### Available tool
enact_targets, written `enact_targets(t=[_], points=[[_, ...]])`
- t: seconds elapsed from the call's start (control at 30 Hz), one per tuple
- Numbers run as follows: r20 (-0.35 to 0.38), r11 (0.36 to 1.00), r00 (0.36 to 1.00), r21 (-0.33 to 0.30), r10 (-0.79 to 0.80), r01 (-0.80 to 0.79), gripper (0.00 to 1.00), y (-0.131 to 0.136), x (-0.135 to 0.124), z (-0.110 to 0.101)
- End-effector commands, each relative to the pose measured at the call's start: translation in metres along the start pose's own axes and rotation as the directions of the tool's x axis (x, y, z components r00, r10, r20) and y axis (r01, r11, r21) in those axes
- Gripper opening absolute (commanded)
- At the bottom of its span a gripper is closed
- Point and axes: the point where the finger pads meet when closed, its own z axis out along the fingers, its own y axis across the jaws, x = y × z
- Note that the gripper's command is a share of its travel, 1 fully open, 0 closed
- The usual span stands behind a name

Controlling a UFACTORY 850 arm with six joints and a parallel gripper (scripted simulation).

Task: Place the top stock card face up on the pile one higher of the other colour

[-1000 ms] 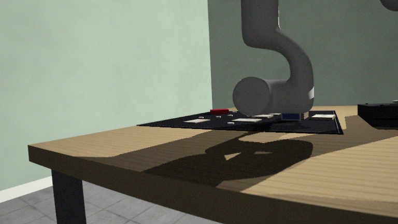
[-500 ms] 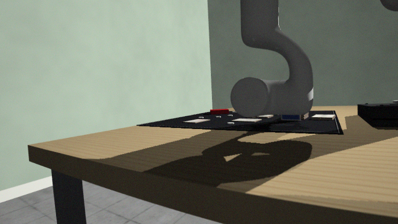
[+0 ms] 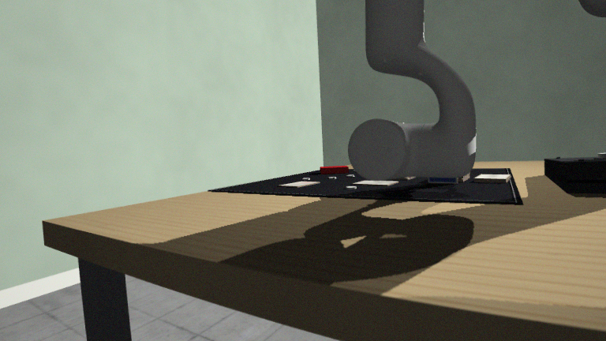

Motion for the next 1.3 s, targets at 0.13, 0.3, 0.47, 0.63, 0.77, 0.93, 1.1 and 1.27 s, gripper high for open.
enact_targets(t=[0.13, 0.3, 0.47, 0.63, 0.77, 0.93, 1.1, 1.27], points=[[0.001, 1.000, 1.000, 0.000, 0.001, -0.001, 0.73, -0.0004, -0.0010, -0.0035], [0.001, 1.000, 1.000, 0.000, 0.001, -0.001, 0.73, -0.0004, -0.0019, -0.0055], [0.001, 1.000, 1.000, 0.000, 0.001, -0.001, 0.73, -0.0004, -0.0026, -0.0069], [0.001, 1.000, 1.000, 0.000, 0.001, -0.001, 0.73, -0.0004, -0.0029, -0.0074], [0.001, 1.000, 1.000, 0.000, 0.001, -0.001, 0.73, -0.0004, -0.0032, -0.0079], [0.001, 1.000, 1.000, 0.000, 0.001, -0.001, 0.73, -0.0004, -0.0033, -0.0082], [0.001, 1.000, 1.000, 0.000, 0.001, -0.001, 0.73, -0.0004, -0.0033, -0.0083], [0.001, 1.000, 1.000, 0.000, 0.001, -0.001, 0.73, -0.0004, -0.0033, -0.0083]])
